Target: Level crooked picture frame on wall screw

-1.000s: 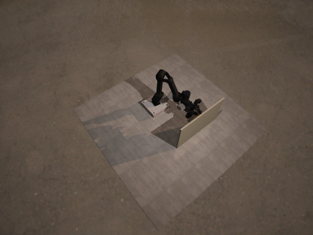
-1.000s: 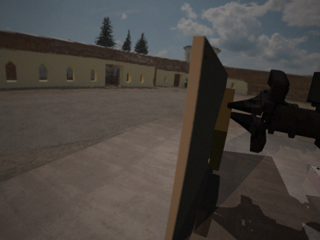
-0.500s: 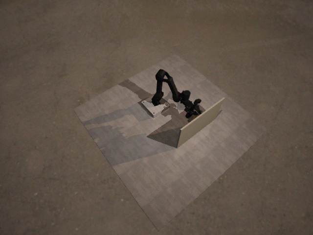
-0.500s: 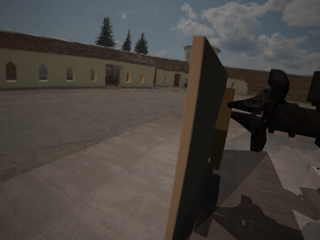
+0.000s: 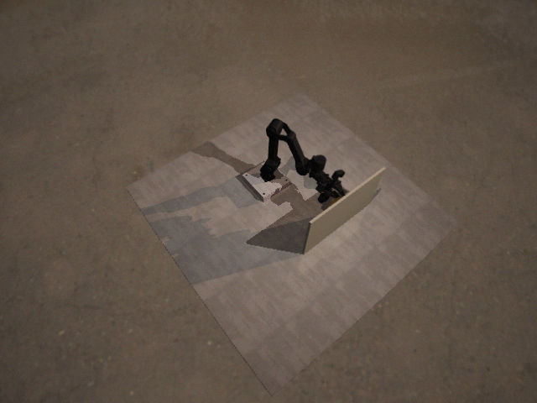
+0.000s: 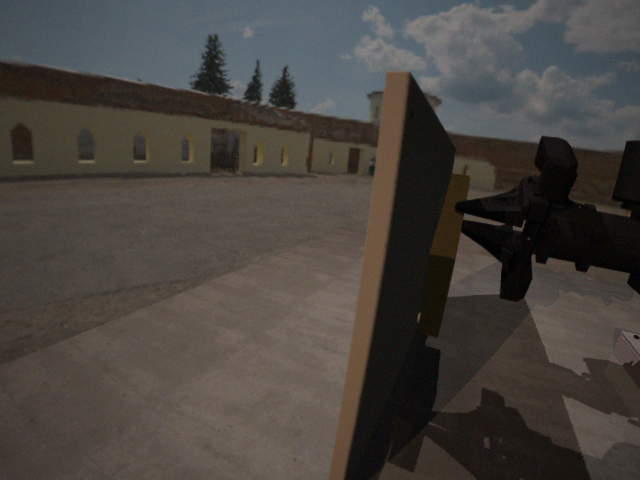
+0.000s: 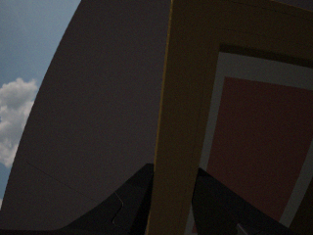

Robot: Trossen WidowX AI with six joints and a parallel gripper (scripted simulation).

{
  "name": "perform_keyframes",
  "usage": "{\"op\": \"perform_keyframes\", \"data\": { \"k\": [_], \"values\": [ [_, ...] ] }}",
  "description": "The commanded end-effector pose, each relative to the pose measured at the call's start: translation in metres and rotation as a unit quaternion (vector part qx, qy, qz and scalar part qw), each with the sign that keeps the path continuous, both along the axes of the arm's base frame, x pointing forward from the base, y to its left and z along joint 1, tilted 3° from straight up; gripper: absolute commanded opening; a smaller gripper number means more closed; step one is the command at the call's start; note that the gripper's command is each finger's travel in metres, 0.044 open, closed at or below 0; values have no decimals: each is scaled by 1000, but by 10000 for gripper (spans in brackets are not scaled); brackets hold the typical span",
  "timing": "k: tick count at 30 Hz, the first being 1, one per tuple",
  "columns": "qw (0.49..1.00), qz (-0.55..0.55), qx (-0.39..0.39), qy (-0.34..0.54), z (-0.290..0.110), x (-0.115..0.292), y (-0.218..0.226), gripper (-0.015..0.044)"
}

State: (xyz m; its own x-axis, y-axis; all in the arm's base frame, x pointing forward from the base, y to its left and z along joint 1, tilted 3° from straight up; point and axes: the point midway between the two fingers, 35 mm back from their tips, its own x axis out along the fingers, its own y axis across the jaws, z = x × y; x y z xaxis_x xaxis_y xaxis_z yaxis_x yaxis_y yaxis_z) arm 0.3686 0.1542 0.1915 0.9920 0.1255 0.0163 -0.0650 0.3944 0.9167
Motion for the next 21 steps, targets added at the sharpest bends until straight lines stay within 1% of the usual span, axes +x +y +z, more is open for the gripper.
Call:
{"op": "perform_keyframes", "data": {
  "k": [1,21],
  "values": [
    [1000,2,1,-2,1,0,0,0],
    [1000,2,1,-2,0,0,0,0]
  ]
}}
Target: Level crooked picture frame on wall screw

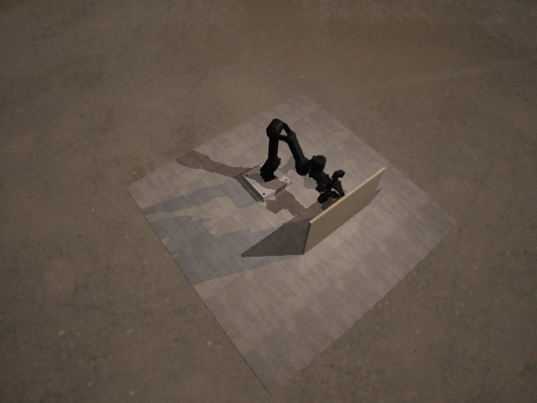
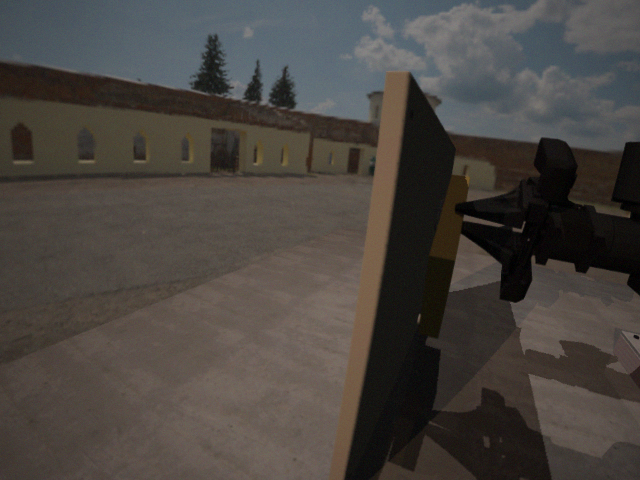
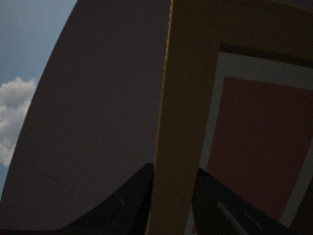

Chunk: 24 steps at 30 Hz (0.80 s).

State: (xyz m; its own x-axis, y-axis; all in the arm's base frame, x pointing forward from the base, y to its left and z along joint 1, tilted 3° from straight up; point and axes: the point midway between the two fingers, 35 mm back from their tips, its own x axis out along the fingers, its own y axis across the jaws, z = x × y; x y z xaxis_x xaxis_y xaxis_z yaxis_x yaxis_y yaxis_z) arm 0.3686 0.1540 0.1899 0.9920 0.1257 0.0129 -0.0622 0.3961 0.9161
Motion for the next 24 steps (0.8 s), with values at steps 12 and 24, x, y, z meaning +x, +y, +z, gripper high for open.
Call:
{"op": "perform_keyframes", "data": {
  "k": [12,24],
  "values": [
    [1000,2,2,-4,-2,0,-2,0],
    [1000,0,2,-4,-3,0,-2,0]
  ]
}}
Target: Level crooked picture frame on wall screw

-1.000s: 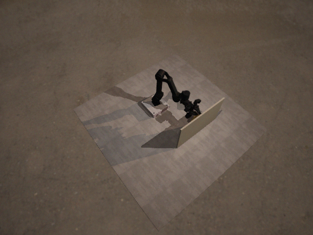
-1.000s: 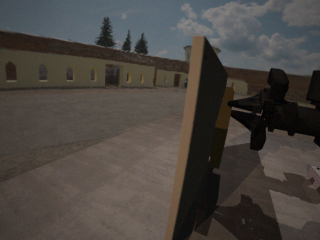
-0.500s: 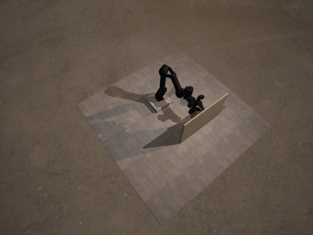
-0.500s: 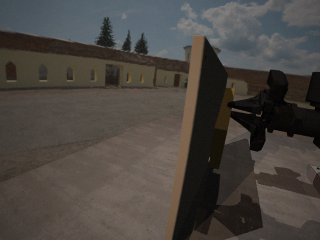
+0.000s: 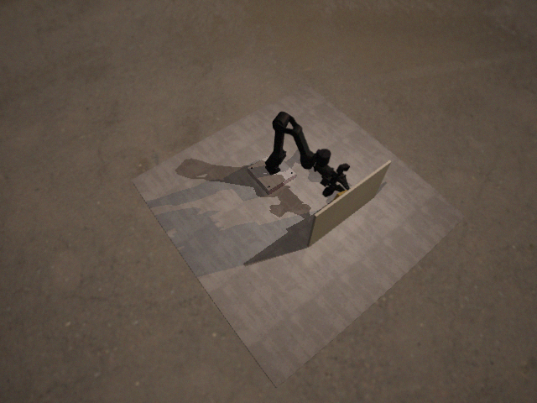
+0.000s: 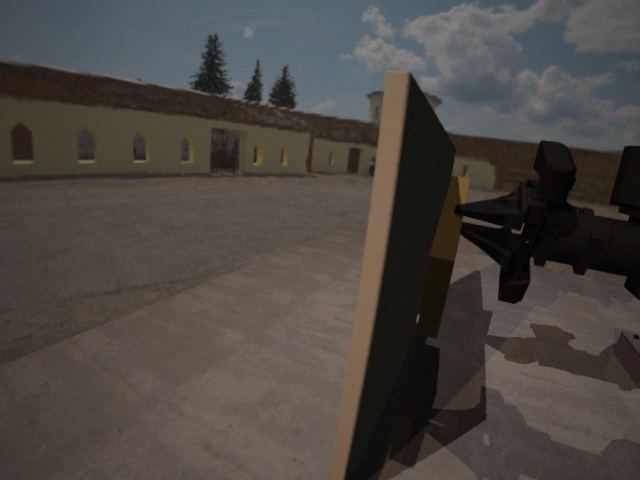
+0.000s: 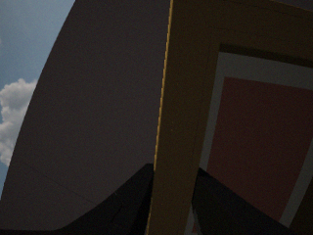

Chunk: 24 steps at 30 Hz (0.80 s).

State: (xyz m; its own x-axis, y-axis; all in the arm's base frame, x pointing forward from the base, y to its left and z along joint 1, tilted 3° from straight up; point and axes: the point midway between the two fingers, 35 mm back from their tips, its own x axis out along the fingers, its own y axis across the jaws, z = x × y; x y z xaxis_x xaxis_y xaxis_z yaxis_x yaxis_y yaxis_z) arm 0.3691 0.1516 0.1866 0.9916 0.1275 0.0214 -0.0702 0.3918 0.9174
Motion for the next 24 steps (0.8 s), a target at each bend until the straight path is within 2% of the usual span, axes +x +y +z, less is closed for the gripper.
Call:
{"op": "perform_keyframes", "data": {
  "k": [1,14,24],
  "values": [
    [1000,0,0,0,0,0,0,0],
    [1000,0,3,0,0,0,0,0],
    [999,1,49,6,0,0,0,0]
  ]
}}
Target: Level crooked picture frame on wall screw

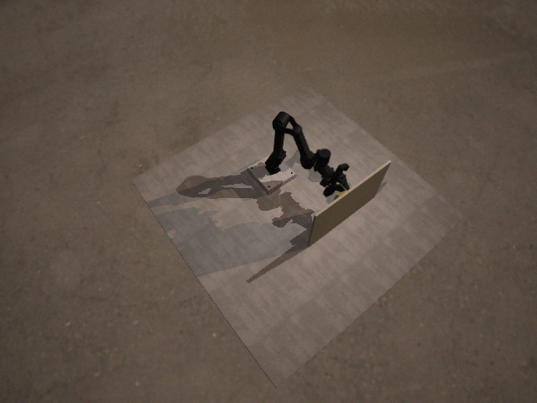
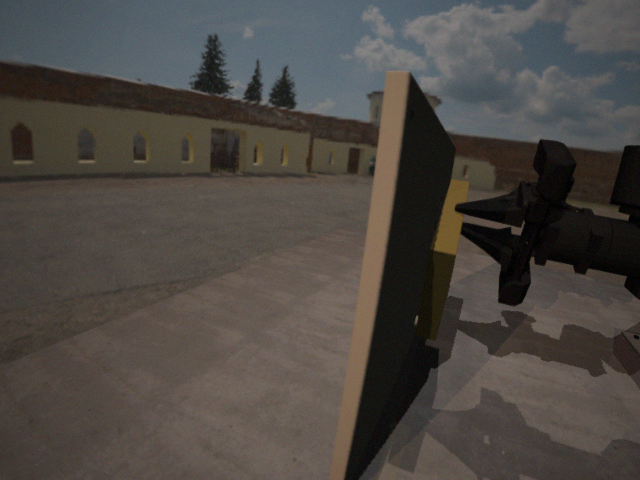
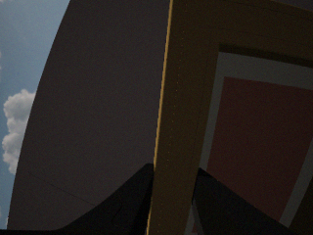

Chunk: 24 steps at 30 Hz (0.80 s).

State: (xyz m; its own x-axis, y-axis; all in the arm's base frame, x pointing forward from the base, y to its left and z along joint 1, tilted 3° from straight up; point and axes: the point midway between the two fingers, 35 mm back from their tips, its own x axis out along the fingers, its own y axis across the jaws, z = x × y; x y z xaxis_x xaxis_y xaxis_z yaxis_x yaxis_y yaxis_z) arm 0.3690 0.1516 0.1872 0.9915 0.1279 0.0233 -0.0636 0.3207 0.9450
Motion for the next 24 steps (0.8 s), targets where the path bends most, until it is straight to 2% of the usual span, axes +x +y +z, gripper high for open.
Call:
{"op": "perform_keyframes", "data": {
  "k": [1,24],
  "values": [
    [1000,0,14,3,0,0,0,0],
    [997,1,74,10,2,0,0,0]
  ]
}}
